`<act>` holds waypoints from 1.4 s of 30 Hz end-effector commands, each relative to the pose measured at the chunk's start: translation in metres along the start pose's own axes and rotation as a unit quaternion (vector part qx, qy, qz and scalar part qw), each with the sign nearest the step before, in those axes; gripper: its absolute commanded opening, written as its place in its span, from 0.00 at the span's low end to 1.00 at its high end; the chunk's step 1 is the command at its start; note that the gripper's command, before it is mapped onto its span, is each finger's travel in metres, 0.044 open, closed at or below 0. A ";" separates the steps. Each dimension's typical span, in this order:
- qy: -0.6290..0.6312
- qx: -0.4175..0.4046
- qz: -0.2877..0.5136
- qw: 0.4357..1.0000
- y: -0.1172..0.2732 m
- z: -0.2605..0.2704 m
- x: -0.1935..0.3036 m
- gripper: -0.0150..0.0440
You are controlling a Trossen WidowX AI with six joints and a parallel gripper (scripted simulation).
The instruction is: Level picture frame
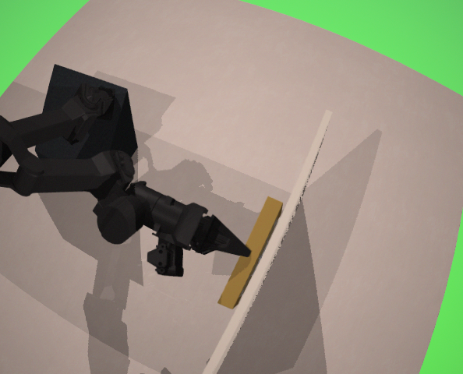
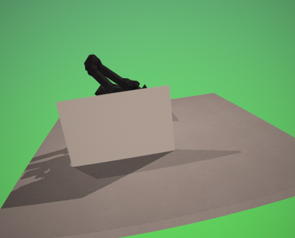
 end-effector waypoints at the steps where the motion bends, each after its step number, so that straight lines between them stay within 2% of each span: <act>1: -0.001 -0.004 0.004 1.000 0.000 0.002 0.002 0.25; 42: -0.001 -0.004 0.004 1.000 -0.001 -0.001 0.002 0.25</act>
Point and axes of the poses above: the point midway between the two fingers, 35 mm back from their tips, its own y axis back along the fingers, its own z axis across the jaws, x = y × z, the point moved 9 cm from there along y, back along the fingers, and after that the axes turned 7 degrees about -y, right-handed, at the moved point
